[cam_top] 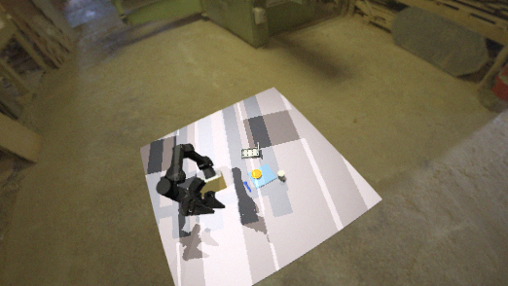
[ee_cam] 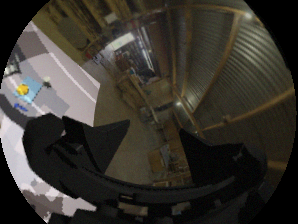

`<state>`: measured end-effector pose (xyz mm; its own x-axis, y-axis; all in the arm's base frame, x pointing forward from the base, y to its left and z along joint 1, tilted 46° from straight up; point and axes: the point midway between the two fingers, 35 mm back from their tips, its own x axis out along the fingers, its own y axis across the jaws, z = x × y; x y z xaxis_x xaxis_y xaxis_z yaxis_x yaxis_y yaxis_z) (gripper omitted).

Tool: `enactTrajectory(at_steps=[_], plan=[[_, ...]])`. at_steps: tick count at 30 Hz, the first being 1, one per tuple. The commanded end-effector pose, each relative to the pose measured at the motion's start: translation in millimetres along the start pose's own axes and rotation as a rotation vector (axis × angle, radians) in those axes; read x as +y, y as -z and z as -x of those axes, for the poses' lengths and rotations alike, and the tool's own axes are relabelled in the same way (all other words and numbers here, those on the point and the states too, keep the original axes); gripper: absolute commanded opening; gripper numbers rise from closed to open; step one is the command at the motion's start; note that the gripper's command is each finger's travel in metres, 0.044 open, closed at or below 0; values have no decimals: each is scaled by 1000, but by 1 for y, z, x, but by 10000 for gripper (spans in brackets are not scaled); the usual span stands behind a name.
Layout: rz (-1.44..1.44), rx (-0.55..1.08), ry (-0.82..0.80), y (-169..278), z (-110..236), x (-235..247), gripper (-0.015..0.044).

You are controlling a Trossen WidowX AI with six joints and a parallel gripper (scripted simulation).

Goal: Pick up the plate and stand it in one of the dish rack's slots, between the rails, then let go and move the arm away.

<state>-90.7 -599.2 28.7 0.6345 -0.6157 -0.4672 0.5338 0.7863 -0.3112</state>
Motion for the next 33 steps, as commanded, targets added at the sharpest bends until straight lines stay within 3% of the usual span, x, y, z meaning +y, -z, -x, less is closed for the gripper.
enactTrajectory(at_steps=[1, 17, 25, 33], plan=[[-2, 1, -5, -1, -1, 2, 400], [-145, 151, -433, -90, -80, 171, 400], [-189, 270, -643, -126, -83, 263, 400], [-209, 417, -843, -154, -63, 353, 400]])
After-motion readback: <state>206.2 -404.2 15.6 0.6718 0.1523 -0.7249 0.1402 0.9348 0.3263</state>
